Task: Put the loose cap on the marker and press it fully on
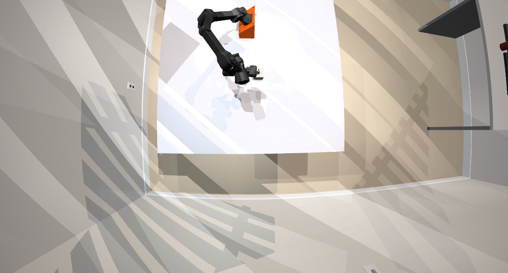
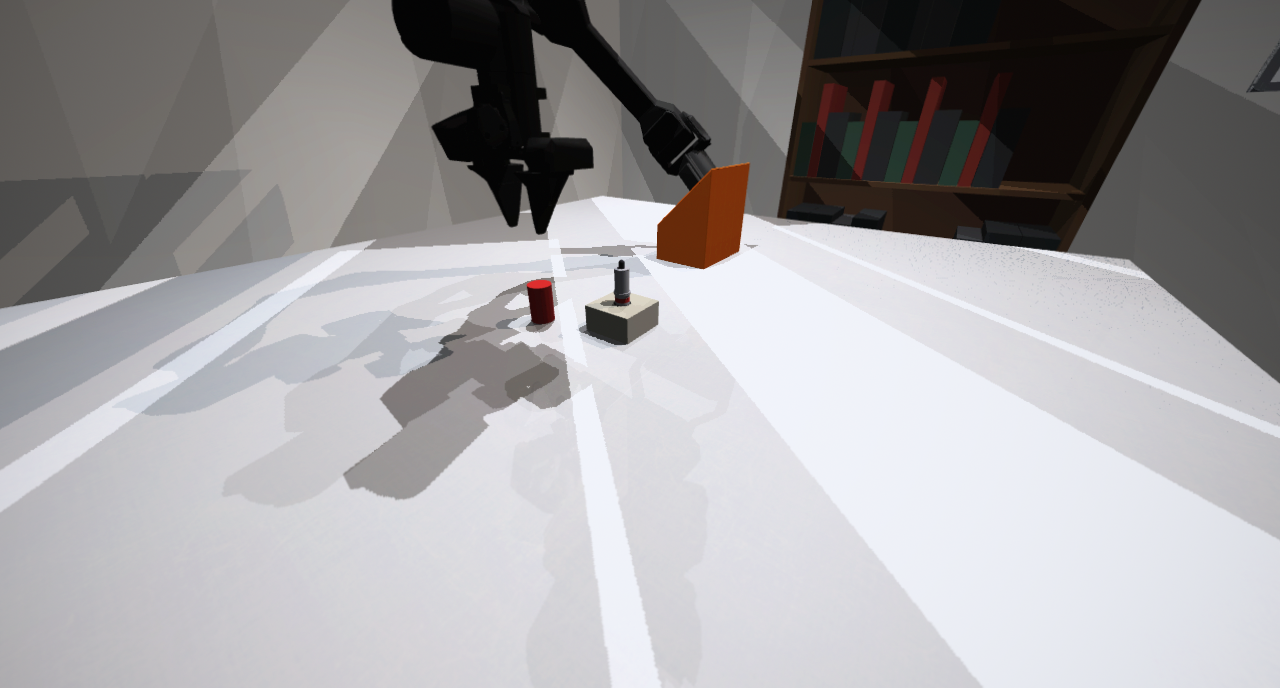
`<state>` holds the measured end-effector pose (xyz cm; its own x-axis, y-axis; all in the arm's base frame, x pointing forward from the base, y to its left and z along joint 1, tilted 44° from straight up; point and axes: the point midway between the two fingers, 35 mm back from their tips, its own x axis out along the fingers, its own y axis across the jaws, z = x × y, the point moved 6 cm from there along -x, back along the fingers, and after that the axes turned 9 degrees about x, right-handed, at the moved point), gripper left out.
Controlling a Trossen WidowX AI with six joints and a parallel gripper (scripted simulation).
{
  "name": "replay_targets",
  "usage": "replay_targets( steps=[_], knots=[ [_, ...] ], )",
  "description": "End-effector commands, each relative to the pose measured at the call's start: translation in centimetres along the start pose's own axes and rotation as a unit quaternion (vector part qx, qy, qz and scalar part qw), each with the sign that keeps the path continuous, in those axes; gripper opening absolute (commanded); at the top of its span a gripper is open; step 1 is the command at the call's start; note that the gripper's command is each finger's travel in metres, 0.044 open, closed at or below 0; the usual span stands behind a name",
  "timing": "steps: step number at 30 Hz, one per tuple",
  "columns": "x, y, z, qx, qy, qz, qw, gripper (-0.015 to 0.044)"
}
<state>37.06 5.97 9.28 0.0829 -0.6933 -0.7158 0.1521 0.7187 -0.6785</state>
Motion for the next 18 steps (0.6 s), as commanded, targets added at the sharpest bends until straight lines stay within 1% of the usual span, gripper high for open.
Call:
replay_targets(
  steps=[1, 5, 8, 14, 18],
  knots=[
    [0.3, 1.1, -0.3, 0.024, 0.005, 0.001, 1.000, 0.0255],
    [0.6, 1.0, -0.3, 0.024, 0.005, 0.001, 1.000, 0.0255],
    [3.5, 1.0, -0.3, 0.024, 0.004, 0.001, 1.000, 0.0255],
    [3.9, 1.0, -0.3, 0.024, 0.004, 0.000, 1.000, 0.0255],
    [5.3, 0.9, -0.4, 0.024, 0.004, 0.000, 1.000, 0.0255]
  ],
)
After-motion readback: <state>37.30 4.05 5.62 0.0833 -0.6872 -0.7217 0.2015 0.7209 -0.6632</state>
